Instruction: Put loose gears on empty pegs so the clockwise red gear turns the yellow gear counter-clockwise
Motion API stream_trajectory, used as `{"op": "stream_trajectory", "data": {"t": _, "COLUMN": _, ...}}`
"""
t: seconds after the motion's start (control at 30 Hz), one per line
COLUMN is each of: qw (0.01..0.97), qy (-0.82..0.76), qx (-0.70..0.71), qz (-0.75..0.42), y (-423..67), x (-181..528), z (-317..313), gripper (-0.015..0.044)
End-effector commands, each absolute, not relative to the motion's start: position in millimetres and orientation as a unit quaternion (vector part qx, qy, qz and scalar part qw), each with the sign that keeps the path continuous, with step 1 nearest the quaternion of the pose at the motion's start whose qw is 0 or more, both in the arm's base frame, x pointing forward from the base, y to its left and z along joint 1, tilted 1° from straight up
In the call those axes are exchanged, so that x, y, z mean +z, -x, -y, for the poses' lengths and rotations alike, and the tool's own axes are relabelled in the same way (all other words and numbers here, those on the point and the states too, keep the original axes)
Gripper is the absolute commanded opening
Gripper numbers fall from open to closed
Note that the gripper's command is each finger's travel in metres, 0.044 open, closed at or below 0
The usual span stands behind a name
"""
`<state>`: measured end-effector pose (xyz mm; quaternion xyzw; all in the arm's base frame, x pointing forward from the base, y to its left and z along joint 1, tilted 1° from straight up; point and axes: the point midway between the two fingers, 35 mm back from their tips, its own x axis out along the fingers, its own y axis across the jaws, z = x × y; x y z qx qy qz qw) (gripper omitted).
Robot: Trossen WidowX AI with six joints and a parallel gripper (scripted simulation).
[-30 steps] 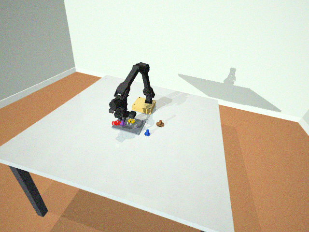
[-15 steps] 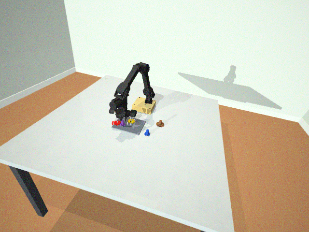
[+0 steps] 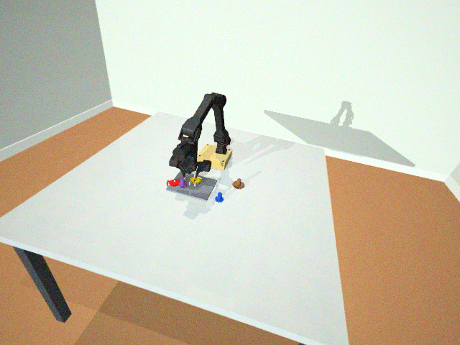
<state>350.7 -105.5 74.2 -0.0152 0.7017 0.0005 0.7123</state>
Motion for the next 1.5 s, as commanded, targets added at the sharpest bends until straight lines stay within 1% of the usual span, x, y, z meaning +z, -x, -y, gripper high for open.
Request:
{"op": "stream_trajectory", "data": {"t": 0.0, "qw": 0.715, "qy": 0.012, "qx": 0.002, "qz": -0.699, "y": -372.9, "x": 73.2, "z": 39.1, "gripper": 0.035}}
{"op": "stream_trajectory", "data": {"t": 0.1, "qw": 0.716, "qy": 0.003, "qx": -0.003, "qz": -0.698, "y": -380.6, "x": 71.8, "z": -15.4, "gripper": 0.0429}}
{"op": "stream_trajectory", "data": {"t": 0.13, "qw": 0.716, "qy": 0.001, "qx": -0.005, "qz": -0.698, "y": -381.3, "x": 71.4, "z": -31.1, "gripper": 0.044}}
{"op": "stream_trajectory", "data": {"t": 0.2, "qw": 0.716, "qy": -0.001, "qx": -0.006, "qz": -0.698, "y": -381.4, "x": 71.0, "z": -44.2, "gripper": 0.044}}
{"op": "stream_trajectory", "data": {"t": 0.33, "qw": 0.716, "qy": -0.001, "qx": -0.006, "qz": -0.698, "y": -380.8, "x": 71.0, "z": -48.9, "gripper": 0.044}}
{"op": "stream_trajectory", "data": {"t": 0.63, "qw": 0.716, "qy": -0.001, "qx": -0.006, "qz": -0.698, "y": -381.4, "x": 49.1, "z": -48.8, "gripper": 0.044}}
{"op": "stream_trajectory", "data": {"t": 1.47, "qw": 0.716, "qy": -0.001, "qx": -0.006, "qz": -0.698, "y": -382.7, "x": 20.8, "z": -48.7, "gripper": 0.044}}
